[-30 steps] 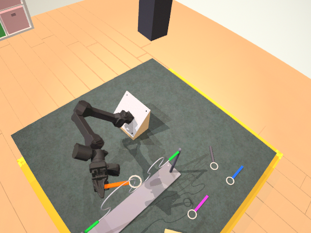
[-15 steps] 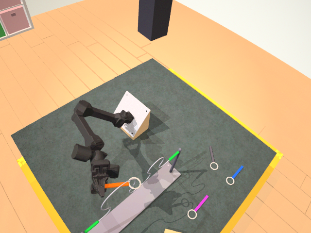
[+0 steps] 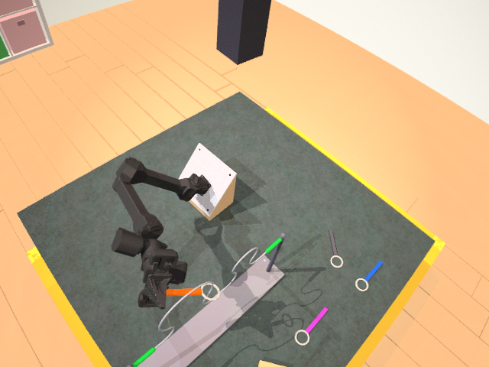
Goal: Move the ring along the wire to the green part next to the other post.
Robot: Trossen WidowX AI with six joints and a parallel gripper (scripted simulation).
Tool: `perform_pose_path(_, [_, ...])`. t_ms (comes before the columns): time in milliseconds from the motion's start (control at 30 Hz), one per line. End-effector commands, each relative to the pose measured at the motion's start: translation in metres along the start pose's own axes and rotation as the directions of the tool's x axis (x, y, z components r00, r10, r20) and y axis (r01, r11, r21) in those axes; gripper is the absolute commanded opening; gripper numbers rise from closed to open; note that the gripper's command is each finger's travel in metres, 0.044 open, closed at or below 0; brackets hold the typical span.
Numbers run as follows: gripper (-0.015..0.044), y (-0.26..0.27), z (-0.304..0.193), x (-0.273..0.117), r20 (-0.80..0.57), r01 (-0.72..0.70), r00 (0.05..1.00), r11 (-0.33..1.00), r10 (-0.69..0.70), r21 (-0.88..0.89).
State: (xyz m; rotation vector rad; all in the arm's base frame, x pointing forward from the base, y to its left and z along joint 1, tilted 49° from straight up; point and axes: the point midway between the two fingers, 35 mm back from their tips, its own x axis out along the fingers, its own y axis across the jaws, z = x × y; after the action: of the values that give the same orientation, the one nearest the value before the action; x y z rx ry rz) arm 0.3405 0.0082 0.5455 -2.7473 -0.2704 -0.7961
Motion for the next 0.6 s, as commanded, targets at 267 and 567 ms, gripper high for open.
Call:
perform_pose_path(267, [-0.0150, -0.0031, -0.0017, 0.0003, 0.010, 0.062, 0.998, 0.993, -0.062, -0.100])
perform_pose_path(567, [-0.0150, 0.0032, -0.0035, 0.0002, 0.012, 0.073, 0.997, 0.990, -0.072, -0.118])
